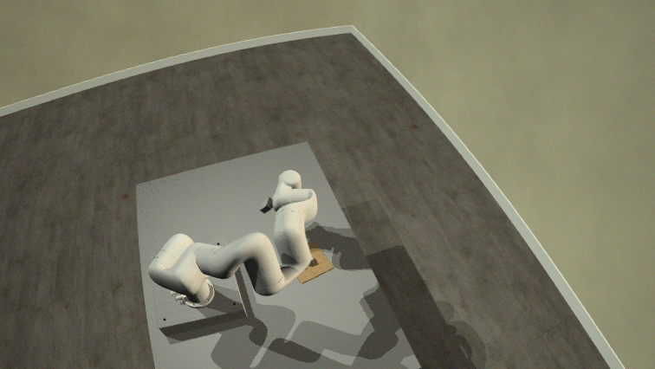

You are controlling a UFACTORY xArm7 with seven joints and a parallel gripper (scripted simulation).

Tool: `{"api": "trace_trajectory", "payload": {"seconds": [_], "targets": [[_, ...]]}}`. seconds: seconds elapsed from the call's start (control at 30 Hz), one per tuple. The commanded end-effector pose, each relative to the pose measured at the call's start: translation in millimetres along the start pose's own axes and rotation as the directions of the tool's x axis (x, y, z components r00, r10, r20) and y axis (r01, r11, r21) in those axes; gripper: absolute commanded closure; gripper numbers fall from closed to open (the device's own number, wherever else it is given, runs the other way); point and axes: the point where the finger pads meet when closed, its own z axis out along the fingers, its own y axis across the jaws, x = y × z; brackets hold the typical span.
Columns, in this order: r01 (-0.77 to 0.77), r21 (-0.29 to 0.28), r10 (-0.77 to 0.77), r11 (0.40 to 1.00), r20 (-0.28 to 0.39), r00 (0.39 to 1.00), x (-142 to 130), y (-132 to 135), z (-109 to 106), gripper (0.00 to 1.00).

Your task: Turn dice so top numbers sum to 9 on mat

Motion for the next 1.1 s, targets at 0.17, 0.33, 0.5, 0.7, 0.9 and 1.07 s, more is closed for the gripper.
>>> {"api": "trace_trajectory", "payload": {"seconds": [0.17,0.33,0.5,0.7,0.9,1.07], "targets": [[0.0,-0.003,0.0,1.0,0.002,1.0,0,1,5,0.53],[0.0,-0.003,0.0,1.0,0.002,1.0,0,1,15,0.53],[0.0,-0.003,0.0,1.0,0.002,1.0,0,1,21,0.53],[0.0,-0.003,0.0,1.0,0.002,1.0,0,1,30,0.53],[0.0,-0.003,0.0,1.0,0.002,1.0,0,1,32,0.53],[0.0,-0.003,0.0,1.0,0.002,1.0,0,1,32,0.53]]}}
